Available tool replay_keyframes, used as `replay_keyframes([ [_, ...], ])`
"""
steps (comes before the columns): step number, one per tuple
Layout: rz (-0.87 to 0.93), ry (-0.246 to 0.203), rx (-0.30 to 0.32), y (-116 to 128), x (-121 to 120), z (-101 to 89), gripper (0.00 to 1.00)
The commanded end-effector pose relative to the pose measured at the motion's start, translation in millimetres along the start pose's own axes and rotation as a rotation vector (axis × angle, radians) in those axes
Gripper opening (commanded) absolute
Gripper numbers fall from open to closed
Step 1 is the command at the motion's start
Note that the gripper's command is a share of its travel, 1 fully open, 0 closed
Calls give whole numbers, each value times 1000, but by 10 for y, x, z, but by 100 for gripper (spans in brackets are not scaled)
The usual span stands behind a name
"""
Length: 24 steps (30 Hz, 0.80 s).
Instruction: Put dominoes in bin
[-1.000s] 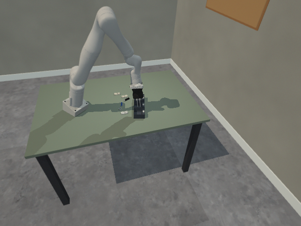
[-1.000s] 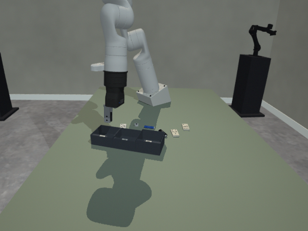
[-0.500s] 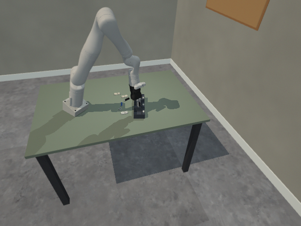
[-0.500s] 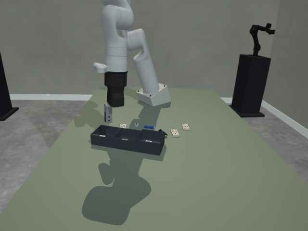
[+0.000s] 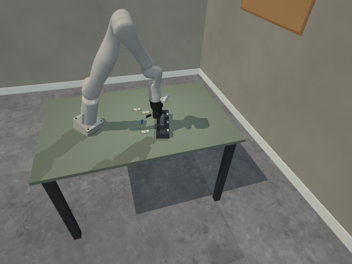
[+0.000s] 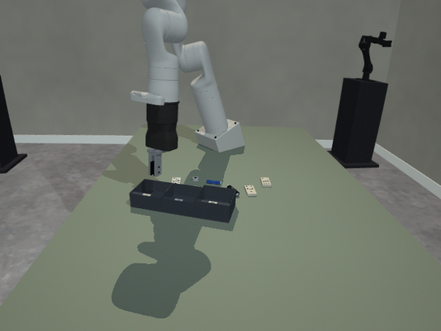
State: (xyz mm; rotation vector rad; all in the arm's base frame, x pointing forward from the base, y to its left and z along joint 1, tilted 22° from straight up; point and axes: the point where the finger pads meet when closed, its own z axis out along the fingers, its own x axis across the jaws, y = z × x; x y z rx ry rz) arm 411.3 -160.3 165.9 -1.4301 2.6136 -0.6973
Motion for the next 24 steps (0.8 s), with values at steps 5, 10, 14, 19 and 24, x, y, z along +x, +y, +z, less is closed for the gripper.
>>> replay_keyframes([
  [5, -254, -17, -80, -20, 53, 4, 31],
  [10, -270, -19, -86, -20, 53, 4, 31],
  [14, -270, -19, -86, -20, 53, 4, 31],
  [19, -270, -19, -86, -18, 53, 30, 31],
  [24, -270, -19, -86, -7, 53, 162, 31],
])
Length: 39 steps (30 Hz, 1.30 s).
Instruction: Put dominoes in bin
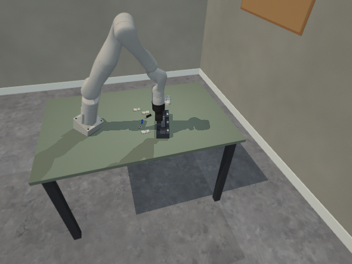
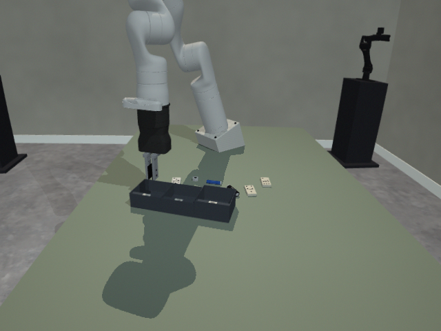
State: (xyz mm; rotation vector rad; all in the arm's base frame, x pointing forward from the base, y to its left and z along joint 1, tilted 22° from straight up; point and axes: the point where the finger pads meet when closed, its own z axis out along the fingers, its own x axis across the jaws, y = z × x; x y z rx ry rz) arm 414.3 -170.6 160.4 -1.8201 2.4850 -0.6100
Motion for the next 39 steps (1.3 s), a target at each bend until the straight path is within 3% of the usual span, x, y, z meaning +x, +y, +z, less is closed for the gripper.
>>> replay_keyframes([
  [1, -3, -1, -11, 33, -14, 98, 31],
  [18, -3, -1, -11, 38, -15, 498, 31],
  [39, -3, -1, -10, 38, -15, 505, 31],
])
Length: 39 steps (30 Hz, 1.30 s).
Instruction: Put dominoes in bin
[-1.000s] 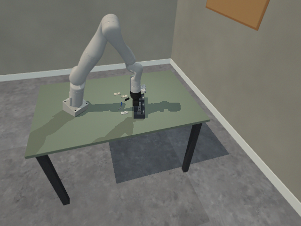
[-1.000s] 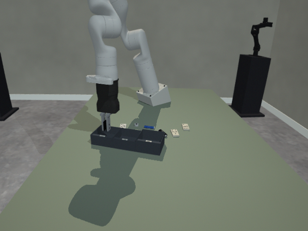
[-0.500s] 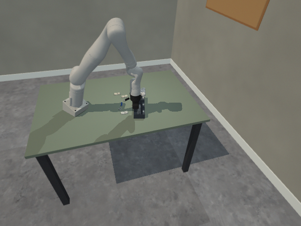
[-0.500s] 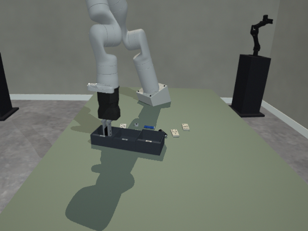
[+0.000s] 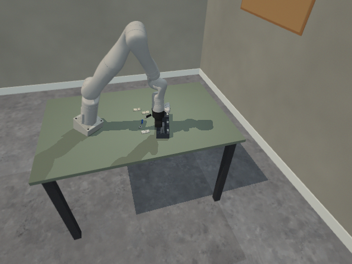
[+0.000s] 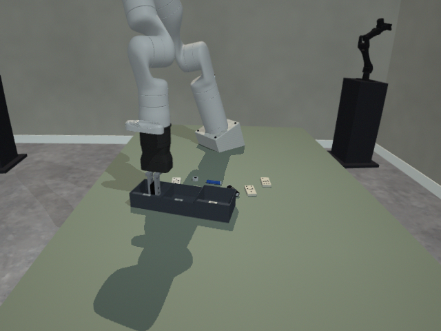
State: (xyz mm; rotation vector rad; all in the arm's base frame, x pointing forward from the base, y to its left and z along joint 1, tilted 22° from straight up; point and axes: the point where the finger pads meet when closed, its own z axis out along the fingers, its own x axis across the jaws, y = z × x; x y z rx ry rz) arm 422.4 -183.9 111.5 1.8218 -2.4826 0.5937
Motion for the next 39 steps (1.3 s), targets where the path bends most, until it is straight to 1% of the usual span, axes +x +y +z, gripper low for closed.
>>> replay_keyframes([
  [1, 0, 0, 2, -6, -1, -6, 31],
  [31, 0, 0, 2, -6, -1, -6, 31],
  [37, 0, 0, 2, -5, -1, -85, 31],
  [39, 0, 0, 2, -5, -1, -85, 31],
])
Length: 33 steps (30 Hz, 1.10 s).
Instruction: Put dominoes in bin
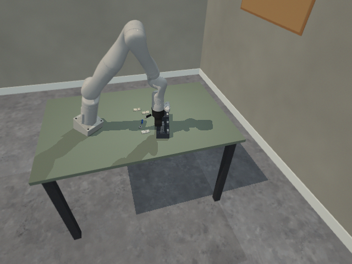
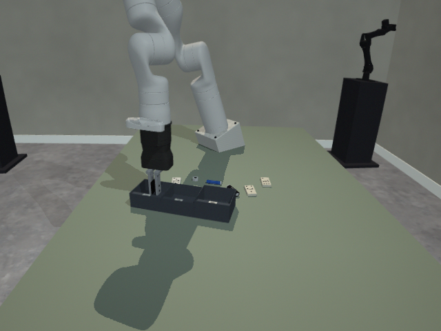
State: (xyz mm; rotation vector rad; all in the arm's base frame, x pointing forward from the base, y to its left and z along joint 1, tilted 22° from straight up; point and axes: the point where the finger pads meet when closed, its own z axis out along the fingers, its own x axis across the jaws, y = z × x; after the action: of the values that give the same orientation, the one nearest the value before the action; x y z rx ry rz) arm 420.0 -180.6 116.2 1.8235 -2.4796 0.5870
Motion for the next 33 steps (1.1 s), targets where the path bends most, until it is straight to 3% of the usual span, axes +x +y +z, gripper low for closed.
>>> replay_keyframes([
  [1, 2, 0, 6, -21, 11, -39, 31],
  [17, 2, 1, 6, -20, 11, -226, 31],
  [25, 2, 1, 6, -19, 11, -540, 31],
  [33, 2, 1, 6, -19, 11, -540, 31],
])
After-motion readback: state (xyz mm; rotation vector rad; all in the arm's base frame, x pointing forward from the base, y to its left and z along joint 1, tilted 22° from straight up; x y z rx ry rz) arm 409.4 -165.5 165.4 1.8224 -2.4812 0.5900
